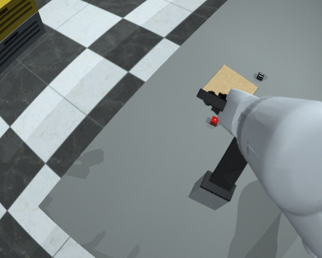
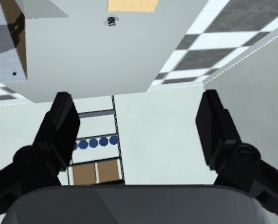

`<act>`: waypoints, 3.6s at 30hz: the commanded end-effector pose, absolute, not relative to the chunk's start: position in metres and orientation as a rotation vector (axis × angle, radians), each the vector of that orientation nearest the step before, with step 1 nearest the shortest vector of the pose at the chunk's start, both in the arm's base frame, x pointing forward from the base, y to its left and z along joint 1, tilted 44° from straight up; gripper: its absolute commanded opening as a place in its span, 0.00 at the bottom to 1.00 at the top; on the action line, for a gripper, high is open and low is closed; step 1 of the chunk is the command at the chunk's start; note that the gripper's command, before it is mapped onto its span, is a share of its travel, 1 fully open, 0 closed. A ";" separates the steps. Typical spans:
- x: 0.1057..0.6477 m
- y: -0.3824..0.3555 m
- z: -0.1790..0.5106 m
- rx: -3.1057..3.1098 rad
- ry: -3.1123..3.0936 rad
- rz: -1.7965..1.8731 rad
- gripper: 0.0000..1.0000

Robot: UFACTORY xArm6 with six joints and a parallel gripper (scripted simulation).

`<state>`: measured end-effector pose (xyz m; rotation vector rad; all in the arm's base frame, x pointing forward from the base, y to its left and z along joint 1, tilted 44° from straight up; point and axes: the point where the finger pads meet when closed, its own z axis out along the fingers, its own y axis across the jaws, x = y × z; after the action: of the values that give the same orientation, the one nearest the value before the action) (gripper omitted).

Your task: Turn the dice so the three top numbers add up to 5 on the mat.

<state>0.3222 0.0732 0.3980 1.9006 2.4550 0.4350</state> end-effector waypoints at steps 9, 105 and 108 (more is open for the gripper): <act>0.393 0.046 0.292 1.957 2.678 0.440 1.00; 0.371 0.017 -0.106 2.280 2.795 0.918 1.00; 0.371 0.017 -0.106 2.280 2.795 0.918 1.00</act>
<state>0.3698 0.0181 -0.1063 2.2815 2.7977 0.9169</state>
